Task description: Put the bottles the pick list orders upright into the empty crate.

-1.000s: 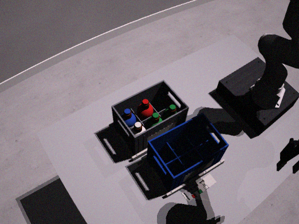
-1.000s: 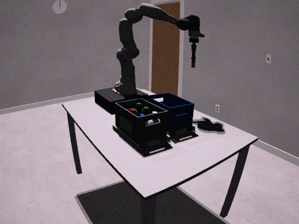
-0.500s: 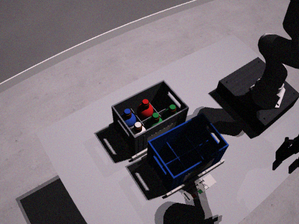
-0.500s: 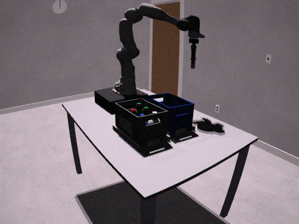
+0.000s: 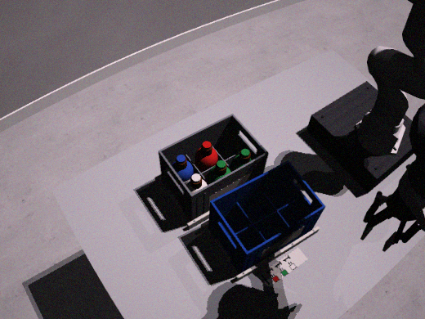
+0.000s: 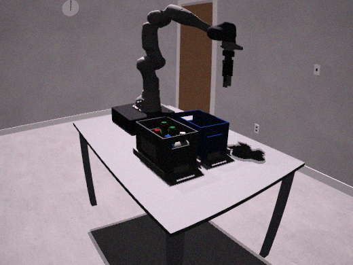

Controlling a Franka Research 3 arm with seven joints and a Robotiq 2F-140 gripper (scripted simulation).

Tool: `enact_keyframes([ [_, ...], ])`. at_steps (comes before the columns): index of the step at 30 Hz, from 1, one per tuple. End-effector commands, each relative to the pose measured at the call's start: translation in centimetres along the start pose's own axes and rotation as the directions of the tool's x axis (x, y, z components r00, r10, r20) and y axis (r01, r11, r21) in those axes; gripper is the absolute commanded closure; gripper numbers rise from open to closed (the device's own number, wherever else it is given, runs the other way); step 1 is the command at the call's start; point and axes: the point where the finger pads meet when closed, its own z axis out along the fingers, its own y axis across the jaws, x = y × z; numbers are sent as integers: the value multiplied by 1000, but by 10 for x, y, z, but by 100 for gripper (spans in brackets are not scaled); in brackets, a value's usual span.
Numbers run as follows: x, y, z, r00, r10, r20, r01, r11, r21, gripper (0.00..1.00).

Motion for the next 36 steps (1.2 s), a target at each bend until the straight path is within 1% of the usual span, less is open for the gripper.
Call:
enact_keyframes([
  [1,8,14,9,988,156,-9,-156,988,0,62],
  [6,15,35,20,967,253,-7,-253,968,2,62],
  [11,22,56,31,937,349,-10,-349,937,3,62],
  [13,22,56,31,937,349,-10,-349,937,3,62],
  [14,24,60,34,917,398,-16,-398,917,2,62],
  [28,44,119,66,914,405,-17,-405,914,2,62],
  [30,44,119,66,914,405,-17,-405,914,2,62],
  [36,53,144,80,914,405,-17,-405,914,2,62],
])
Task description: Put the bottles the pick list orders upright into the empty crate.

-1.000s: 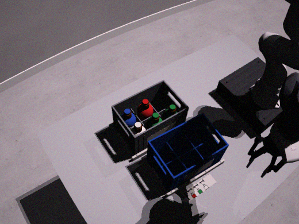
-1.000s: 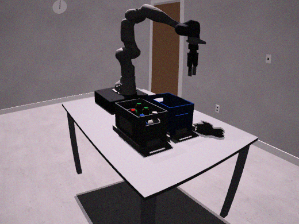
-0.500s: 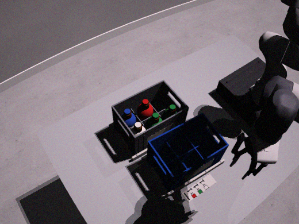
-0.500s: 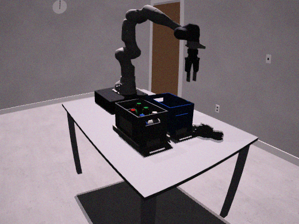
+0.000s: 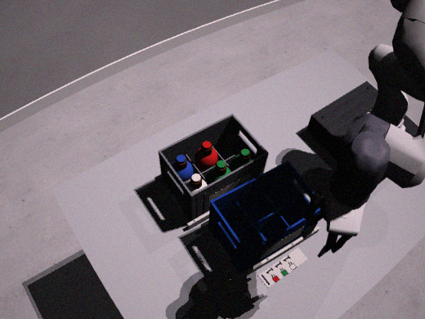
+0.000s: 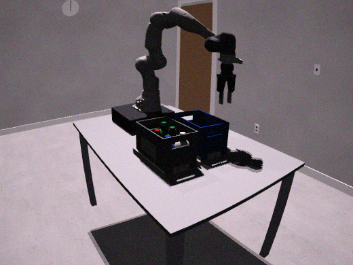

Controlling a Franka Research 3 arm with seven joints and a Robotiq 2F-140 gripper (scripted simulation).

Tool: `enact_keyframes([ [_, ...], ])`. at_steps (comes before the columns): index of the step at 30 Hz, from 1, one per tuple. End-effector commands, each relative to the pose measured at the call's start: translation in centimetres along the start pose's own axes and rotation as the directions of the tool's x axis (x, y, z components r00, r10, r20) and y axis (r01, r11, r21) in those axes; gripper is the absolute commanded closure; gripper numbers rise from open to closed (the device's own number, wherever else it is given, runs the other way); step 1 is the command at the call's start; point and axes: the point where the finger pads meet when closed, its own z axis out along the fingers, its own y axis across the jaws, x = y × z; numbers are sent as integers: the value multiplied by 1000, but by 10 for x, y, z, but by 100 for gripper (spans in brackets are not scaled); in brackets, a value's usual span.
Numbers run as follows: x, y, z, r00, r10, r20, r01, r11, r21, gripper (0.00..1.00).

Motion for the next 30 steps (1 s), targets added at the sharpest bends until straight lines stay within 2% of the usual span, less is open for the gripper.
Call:
enact_keyframes([
  [1,16,12,7,1000,-20,-12,20,1000,3,62],
  [5,27,23,15,1000,-20,-12,20,1000,3,62],
  [30,27,23,15,1000,-20,-12,20,1000,3,62],
])
